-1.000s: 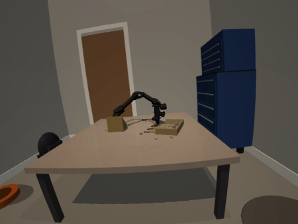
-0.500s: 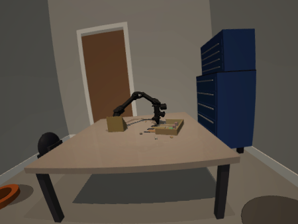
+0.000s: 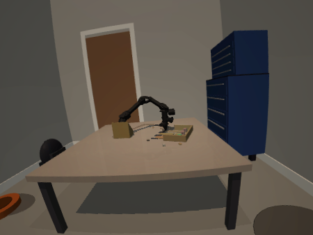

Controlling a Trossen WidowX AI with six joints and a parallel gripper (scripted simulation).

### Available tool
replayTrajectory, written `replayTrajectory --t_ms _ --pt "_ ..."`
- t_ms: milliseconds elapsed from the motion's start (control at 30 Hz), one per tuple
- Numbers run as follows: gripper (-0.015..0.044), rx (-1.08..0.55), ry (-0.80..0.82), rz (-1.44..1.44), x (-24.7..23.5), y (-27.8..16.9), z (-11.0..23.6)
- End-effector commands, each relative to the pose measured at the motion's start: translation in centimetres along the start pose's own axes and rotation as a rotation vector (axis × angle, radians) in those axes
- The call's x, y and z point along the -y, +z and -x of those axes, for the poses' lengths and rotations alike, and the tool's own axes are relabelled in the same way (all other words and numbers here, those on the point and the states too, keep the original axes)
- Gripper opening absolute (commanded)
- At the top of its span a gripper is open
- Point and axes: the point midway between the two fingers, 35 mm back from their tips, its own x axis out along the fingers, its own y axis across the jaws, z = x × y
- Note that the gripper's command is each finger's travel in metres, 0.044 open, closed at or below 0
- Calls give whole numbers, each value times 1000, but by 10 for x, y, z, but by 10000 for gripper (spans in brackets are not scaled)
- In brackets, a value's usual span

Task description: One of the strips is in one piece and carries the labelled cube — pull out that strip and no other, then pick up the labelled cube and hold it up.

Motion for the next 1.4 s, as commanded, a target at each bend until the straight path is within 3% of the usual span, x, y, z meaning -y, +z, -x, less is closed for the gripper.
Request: replayTrajectory --t_ms 0,1367 --pt "0 1 -2 0 0 -2 -2" --pt "0 0 -2 -1 -2 -31 1"
